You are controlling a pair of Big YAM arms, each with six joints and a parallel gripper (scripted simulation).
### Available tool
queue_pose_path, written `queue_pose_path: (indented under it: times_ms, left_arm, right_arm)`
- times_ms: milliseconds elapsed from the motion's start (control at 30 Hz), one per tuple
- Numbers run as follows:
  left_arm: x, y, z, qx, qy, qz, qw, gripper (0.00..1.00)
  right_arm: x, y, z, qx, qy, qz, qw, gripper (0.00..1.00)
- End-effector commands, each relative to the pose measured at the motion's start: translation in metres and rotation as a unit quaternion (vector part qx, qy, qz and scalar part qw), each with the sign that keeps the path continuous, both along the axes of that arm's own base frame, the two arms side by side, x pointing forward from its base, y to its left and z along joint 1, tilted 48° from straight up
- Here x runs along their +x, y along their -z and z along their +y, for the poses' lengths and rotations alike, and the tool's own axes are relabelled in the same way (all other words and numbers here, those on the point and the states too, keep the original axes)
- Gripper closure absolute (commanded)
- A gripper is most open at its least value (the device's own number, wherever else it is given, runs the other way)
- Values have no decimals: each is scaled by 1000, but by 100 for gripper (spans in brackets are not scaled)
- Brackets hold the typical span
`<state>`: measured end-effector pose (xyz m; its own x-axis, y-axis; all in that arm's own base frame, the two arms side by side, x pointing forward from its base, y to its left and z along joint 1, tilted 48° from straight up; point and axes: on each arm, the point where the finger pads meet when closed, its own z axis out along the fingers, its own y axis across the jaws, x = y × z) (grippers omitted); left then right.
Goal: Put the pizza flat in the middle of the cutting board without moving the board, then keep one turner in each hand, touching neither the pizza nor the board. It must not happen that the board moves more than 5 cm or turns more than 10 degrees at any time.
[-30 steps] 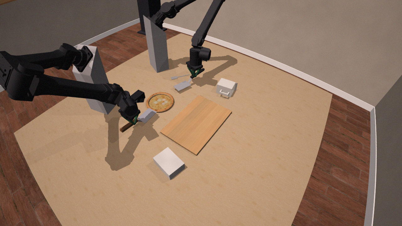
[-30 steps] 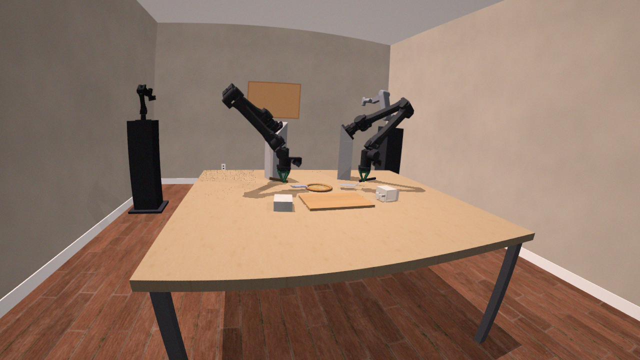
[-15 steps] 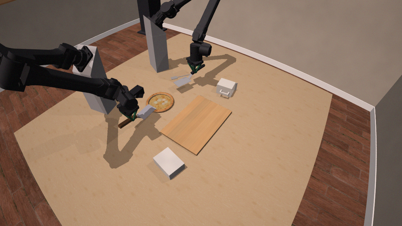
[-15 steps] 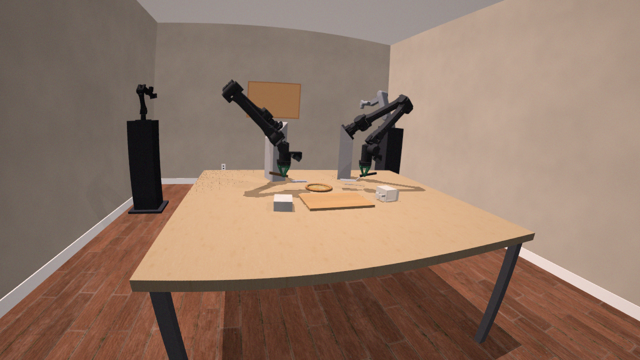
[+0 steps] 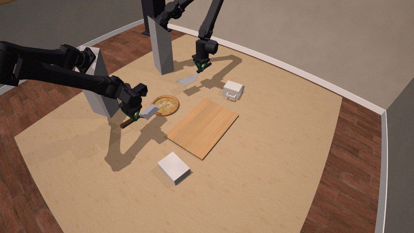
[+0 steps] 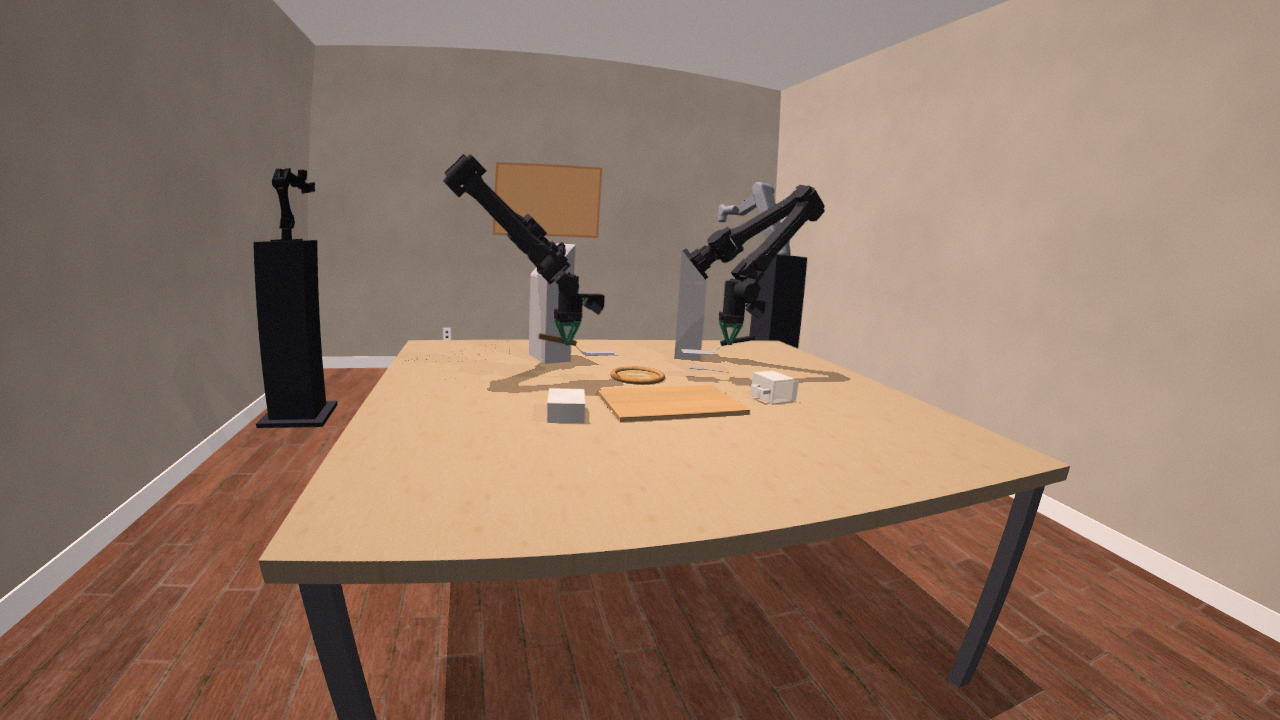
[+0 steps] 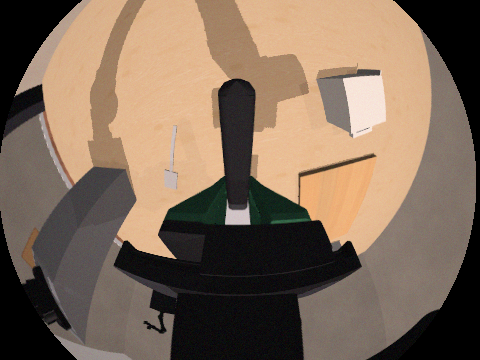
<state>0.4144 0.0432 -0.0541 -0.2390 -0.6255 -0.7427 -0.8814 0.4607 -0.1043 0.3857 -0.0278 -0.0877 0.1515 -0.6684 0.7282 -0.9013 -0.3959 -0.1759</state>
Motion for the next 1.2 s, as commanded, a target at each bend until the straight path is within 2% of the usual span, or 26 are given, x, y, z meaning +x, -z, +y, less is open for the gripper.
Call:
queue_pose_path:
  times_ms: [0,67,167,200,333,367,400,500,600,633,667,733,767,833,900,1033,1067,1167]
  left_arm:
    - [-11,9,9,-1,-14,9,1000,94]
    - [-13,9,-2,2,-1,16,1000,94]
    - [-12,9,1,1,-3,16,1000,94]
    - [1,1,4,1,-2,-1,1000,94]
    - [-3,5,6,1,-5,4,1000,94]
    - [-6,6,5,1,-3,7,1000,94]
    - [-2,8,-18,8,-2,-5,1000,94]
    - [-1,10,-36,34,-3,-16,999,94]
    - [0,10,-51,59,-3,-28,998,94]
    - [0,11,-56,70,2,-29,997,94]
    - [0,8,-50,81,6,-21,996,94]
    - [0,8,-50,81,6,-21,996,94]
    - [4,8,-50,92,-3,-30,995,94]
    - [5,11,-71,101,-6,-50,994,94]
    - [7,13,-84,115,-6,-57,992,94]
    - [8,-1,-71,121,-2,-55,991,94]
    - [9,-2,-61,125,-6,-47,991,94]
    - [11,2,-60,123,-8,-48,991,94]
  right_arm:
    - [-16,11,-9,2,15,11,1000,94]
    - [-17,11,-2,-1,5,19,1000,94]
    - [-16,11,-3,-1,6,18,1000,94]
    - [-1,1,-1,-1,-1,6,1000,94]
    - [0,0,-4,2,5,1,1000,94]
    - [-4,1,-5,1,5,4,1000,94]
    - [-14,-1,5,14,26,-37,999,94]
    - [-40,9,1,5,48,-43,998,94]
    - [-53,9,-1,-1,68,-63,996,94]
    - [-63,10,-4,-9,73,-53,996,94]
    - [-60,9,-6,-24,57,-34,998,94]
    - [-60,9,-6,-24,57,-34,998,94]
    - [-53,1,0,-6,87,-81,993,94]
    - [-76,8,-5,-17,96,-75,992,94]
    - [-83,8,-6,-20,105,-85,991,94]
    - [-98,9,-8,-26,123,-104,987,94]
    - [-102,9,-9,-28,128,-107,986,94]
    - [-111,8,-11,-33,140,-119,982,94]
